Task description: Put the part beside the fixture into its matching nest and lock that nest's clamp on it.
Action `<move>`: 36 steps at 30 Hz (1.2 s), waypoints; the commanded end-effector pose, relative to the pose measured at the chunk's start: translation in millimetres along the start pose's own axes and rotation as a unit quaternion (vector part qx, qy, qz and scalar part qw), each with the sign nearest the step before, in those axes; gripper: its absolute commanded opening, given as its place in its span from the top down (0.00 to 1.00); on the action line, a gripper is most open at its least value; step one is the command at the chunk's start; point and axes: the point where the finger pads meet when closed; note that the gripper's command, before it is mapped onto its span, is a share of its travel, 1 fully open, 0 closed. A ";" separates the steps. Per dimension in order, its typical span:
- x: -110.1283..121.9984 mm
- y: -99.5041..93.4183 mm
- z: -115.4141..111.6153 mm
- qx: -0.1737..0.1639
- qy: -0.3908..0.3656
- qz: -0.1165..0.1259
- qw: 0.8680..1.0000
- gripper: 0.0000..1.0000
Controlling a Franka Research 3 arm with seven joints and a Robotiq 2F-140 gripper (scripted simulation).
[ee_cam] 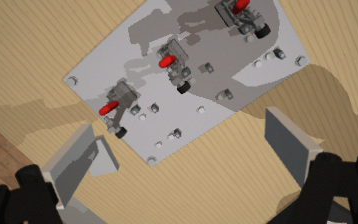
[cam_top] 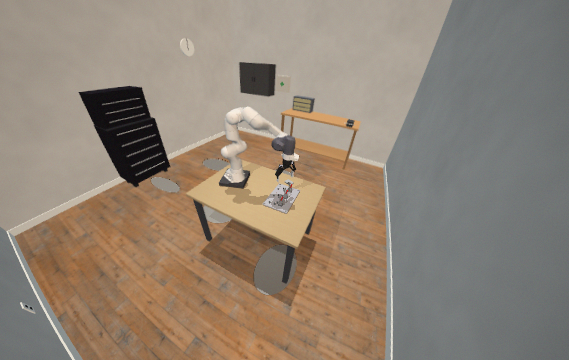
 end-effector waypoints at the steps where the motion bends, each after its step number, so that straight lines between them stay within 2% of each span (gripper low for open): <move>1: 2.6 0.7 -4.5 0.009 -0.086 0.004 0.996 0.00; 15: 17.8 7.0 -27.9 0.022 -0.203 -0.010 0.979 0.00; 18: 17.9 7.1 -28.1 0.022 -0.203 -0.010 0.979 0.00; 20: 22.6 9.4 -35.2 0.026 -0.238 -0.015 0.971 0.00; 25: 27.5 12.0 -42.6 0.029 -0.274 -0.020 0.961 0.00; 36: 28.2 12.4 -43.6 0.030 -0.279 -0.021 0.960 0.00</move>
Point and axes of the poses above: the point where the finger pads meet when closed, its own y axis out along the fingers, its own x axis across the jaws, z = x × y, and after that the axes turned 4 degrees about -y, right-handed
